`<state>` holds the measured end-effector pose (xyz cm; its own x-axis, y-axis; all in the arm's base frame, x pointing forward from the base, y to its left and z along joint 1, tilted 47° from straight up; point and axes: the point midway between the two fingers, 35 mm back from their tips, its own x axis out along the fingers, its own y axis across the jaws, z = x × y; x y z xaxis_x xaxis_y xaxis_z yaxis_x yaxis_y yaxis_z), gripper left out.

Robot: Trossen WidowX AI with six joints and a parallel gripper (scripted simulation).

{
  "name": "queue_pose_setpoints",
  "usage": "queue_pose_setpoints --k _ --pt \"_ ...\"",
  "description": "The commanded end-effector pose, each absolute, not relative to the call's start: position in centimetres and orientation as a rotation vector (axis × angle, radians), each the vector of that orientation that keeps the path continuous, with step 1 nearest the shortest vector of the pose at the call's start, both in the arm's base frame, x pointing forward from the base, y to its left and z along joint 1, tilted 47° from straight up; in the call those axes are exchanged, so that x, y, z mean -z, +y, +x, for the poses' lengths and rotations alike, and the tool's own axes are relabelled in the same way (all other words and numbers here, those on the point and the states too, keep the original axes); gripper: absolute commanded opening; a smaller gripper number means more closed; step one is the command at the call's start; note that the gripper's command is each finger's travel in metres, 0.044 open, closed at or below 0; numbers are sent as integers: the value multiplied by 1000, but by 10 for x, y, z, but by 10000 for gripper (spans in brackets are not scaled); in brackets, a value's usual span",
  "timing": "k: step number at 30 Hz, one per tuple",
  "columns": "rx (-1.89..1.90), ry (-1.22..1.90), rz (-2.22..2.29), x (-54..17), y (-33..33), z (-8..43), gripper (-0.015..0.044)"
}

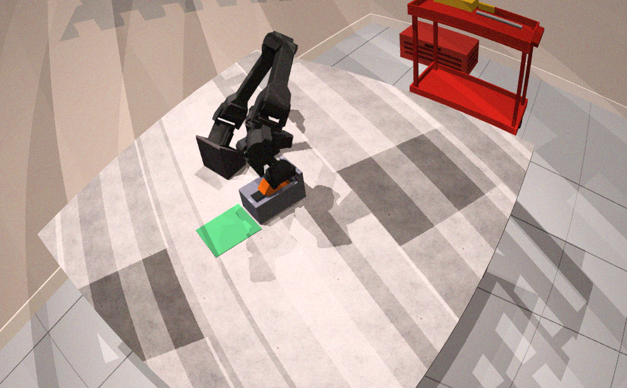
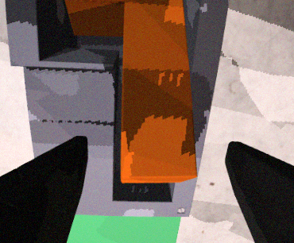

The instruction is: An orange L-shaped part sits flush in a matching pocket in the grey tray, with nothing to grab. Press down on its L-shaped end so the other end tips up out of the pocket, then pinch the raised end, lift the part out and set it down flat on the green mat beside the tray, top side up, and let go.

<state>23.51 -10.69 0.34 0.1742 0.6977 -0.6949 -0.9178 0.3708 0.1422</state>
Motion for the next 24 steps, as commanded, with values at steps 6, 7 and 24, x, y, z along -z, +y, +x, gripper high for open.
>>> queue_pose_setpoints --k 6,7,24 --pt "-1175 763 -333 7 -95 237 280" --pt "-1176 762 -333 8 -93 237 280" --pt "-1179 765 -341 11 -91 238 115"
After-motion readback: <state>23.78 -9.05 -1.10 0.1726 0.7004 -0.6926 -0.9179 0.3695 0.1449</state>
